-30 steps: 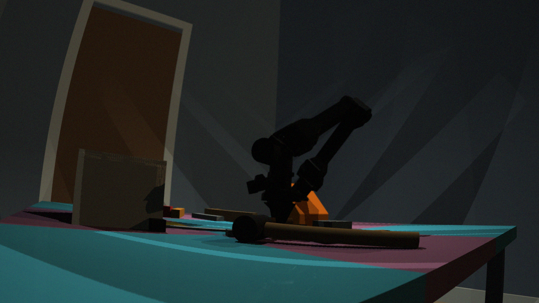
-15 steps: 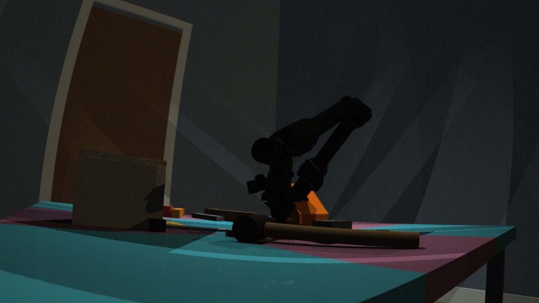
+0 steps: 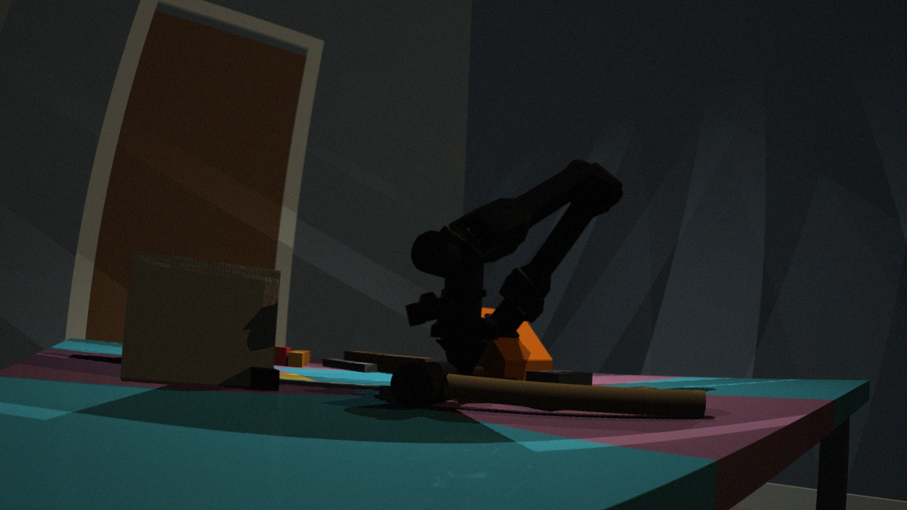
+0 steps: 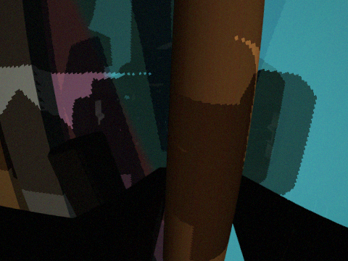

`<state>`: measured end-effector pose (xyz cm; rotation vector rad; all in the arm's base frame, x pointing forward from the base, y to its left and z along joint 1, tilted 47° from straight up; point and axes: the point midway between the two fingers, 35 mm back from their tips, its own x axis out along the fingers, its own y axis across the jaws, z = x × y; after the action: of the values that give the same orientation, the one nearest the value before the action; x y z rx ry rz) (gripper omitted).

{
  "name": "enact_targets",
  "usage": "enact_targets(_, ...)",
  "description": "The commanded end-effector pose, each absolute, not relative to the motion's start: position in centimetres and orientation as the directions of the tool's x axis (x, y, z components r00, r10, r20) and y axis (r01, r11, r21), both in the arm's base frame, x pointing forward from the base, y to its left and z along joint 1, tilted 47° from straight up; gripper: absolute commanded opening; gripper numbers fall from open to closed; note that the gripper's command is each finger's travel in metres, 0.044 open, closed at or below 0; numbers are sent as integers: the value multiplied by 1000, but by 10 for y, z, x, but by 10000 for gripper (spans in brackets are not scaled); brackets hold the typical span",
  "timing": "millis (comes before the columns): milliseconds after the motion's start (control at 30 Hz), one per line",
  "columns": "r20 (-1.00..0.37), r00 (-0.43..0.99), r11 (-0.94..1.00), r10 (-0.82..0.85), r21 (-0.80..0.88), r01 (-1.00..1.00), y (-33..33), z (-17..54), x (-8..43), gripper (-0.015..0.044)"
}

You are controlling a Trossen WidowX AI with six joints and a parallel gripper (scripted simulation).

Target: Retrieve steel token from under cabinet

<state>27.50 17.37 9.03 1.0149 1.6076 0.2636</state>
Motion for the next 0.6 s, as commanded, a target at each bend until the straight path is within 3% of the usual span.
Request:
enact_targets(0, -686, 31, 600, 726, 655, 460, 173, 89, 280, 0)
enact_targets(567, -684, 30, 602, 729, 660, 449, 167, 84, 300, 0)
